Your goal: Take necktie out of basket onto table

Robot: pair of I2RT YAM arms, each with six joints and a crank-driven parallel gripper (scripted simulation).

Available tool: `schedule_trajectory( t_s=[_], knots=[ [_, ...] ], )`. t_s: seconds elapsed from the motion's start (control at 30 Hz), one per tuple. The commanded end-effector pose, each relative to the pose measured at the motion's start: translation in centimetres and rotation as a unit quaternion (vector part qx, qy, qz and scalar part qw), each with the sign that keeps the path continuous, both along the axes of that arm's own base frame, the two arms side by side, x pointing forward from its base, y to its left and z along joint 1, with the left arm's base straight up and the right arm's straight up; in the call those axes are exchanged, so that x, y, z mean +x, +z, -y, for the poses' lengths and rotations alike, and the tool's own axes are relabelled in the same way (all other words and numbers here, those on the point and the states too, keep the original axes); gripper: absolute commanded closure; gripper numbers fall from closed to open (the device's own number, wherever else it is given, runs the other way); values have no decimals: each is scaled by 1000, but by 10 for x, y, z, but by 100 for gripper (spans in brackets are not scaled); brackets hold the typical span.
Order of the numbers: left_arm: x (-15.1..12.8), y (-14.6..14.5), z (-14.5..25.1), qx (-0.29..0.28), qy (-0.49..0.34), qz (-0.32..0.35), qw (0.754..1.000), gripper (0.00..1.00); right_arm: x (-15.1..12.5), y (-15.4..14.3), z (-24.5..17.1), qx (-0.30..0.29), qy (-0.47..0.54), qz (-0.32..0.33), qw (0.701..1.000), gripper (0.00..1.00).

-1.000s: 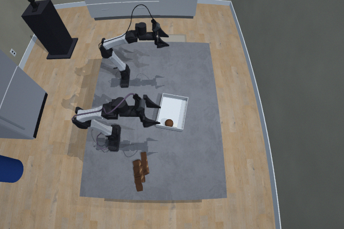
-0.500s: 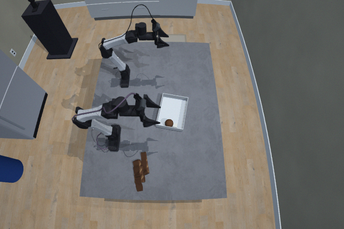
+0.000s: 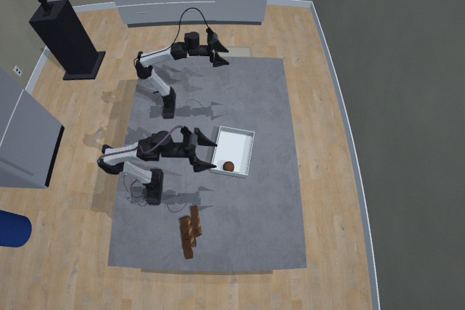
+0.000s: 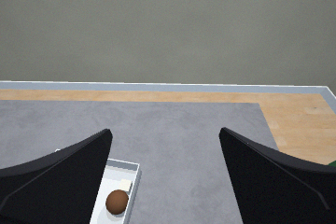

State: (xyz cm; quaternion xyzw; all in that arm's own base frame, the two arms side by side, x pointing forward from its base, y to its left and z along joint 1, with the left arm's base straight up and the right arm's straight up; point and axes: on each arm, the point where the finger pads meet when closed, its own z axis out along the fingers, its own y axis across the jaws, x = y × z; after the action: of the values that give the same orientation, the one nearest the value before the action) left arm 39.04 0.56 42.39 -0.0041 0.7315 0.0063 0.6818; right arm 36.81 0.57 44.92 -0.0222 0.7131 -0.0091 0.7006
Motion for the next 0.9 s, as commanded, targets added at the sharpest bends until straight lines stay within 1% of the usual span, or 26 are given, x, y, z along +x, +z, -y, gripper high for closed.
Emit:
schedule_trajectory(
  t_s=[0.0, 0.87],
  knots=[
    [-5, 6, 0, 0, 0, 16, 1000, 0, -3, 17, -3, 3, 2, 19, 1000, 0],
    [-6, -25, 0, 0, 0, 20, 1000, 0, -3, 17, -3, 3, 1, 19, 1000, 0]
  ],
)
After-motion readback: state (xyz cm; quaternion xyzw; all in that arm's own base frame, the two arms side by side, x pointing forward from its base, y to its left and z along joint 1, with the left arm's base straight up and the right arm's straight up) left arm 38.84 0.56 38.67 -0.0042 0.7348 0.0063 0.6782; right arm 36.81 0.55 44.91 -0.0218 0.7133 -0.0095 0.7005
